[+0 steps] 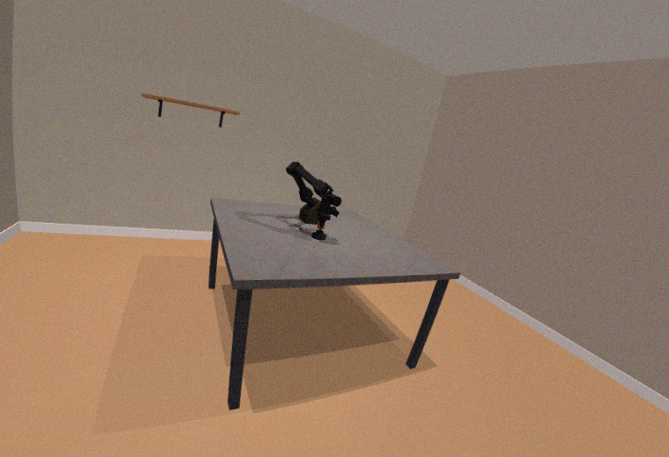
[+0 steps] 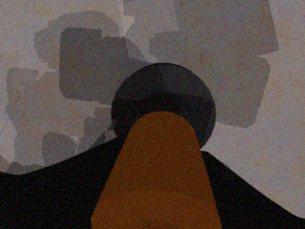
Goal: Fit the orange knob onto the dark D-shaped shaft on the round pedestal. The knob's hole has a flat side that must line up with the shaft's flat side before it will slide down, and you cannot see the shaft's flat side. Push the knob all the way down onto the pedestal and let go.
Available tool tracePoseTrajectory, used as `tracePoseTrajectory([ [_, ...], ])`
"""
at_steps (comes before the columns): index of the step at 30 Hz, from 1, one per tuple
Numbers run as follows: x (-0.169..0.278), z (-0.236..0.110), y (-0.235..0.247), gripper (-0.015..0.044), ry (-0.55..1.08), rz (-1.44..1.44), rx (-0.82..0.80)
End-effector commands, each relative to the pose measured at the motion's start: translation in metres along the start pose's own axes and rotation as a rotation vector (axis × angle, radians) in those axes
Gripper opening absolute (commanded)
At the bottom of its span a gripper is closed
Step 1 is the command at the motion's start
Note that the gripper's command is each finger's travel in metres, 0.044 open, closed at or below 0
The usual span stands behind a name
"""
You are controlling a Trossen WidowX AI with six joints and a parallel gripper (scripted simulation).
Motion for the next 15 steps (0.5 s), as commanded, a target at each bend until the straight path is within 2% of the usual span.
tracePoseTrajectory([
  [1, -0.0003, -0.0008, -0.0001, 0.0, 0.001, -0.001, 0.002],
  [6, 0.0002, -0.0041, 0.0, 0.0, 0.001, -0.01, 0.002],
  [15, 0.0004, -0.0014, 0.0002, 0.0, 0.001, -0.211, 0.002],
])
Point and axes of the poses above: the point midway between the two fingers, 35 mm back from their tips, its own z axis out along the fingers, its own y axis across the jaws, x = y × z, the point moved 9 cm from there along -z, back along the fingers, and after that the axes turned 7 degrees about -z, right-handed, at the moved point
